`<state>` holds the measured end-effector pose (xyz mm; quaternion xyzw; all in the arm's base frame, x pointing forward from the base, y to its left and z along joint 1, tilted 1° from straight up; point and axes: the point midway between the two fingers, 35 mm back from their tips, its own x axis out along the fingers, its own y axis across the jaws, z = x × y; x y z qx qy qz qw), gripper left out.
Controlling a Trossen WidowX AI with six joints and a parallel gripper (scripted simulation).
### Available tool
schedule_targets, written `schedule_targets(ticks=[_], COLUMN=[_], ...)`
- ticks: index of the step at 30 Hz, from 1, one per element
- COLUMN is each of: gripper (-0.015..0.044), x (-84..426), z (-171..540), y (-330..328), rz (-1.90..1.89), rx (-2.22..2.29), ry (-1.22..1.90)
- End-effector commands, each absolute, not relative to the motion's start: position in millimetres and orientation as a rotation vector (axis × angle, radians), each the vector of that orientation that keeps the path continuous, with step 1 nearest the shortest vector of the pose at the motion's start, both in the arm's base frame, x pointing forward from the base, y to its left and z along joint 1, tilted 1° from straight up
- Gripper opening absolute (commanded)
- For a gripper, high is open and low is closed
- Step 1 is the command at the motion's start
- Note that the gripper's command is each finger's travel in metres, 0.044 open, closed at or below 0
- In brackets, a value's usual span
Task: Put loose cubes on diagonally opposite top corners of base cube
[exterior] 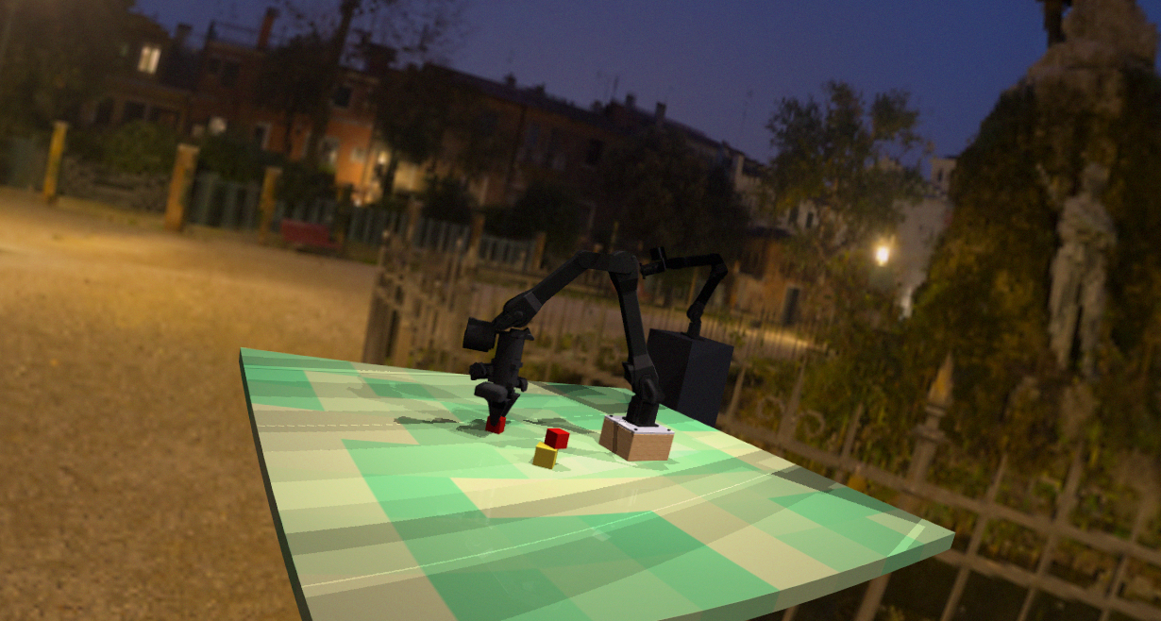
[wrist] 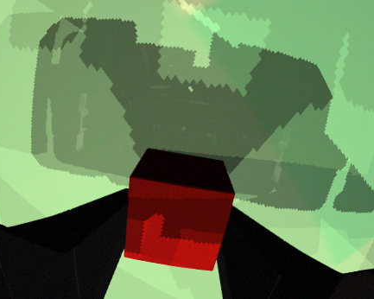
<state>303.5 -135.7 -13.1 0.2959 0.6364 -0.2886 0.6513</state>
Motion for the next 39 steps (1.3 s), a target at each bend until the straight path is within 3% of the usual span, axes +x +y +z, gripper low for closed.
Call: schedule_targets(ticks=[1, 39], gripper=[0.0105, 0.0105], x=[304.9, 304.6], z=[-4.3, 95.0], y=[-136.8, -127.8], rz=[-0.661, -0.633], rx=[0.673, 0.645], ry=[1.442, 1.451])
